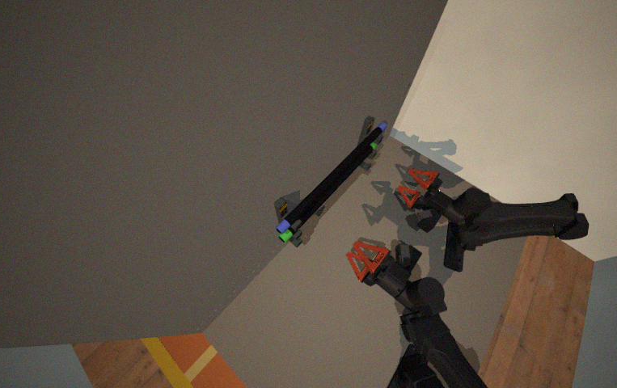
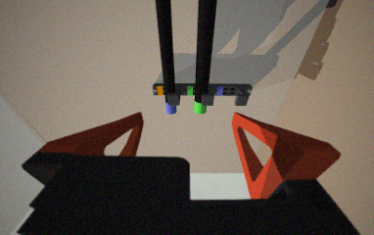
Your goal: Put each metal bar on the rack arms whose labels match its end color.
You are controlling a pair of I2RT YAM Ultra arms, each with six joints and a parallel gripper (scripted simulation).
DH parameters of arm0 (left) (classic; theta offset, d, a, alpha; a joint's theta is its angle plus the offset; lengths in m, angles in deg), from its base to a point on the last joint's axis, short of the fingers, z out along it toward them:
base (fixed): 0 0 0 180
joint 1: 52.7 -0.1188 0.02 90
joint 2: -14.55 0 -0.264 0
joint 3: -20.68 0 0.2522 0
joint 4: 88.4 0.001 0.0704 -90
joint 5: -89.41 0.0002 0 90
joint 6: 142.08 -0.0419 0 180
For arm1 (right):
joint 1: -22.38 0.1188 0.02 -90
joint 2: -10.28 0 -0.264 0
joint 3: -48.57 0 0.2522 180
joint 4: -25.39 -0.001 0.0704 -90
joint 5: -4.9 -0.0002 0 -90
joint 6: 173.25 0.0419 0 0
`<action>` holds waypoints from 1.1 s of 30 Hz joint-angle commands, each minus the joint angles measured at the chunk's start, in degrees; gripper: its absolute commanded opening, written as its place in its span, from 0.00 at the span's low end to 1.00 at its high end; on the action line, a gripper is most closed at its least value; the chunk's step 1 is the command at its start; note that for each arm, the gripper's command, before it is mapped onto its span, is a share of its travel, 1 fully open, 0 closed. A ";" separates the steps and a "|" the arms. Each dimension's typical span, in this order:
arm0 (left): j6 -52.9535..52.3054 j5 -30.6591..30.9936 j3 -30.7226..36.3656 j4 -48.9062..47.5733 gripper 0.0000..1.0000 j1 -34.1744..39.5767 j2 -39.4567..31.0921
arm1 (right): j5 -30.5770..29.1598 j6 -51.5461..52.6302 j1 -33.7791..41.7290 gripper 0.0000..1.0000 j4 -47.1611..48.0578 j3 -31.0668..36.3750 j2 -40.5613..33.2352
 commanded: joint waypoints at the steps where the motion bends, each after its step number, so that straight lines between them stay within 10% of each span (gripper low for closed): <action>1: 0.22 -0.21 0.63 -1.56 1.00 0.19 1.29 | 0.10 0.17 0.36 1.00 1.40 0.81 -0.59; 33: 0.24 7.33 -1.88 -21.65 1.00 -7.39 24.07 | 9.74 0.32 -9.33 1.00 31.92 3.47 27.76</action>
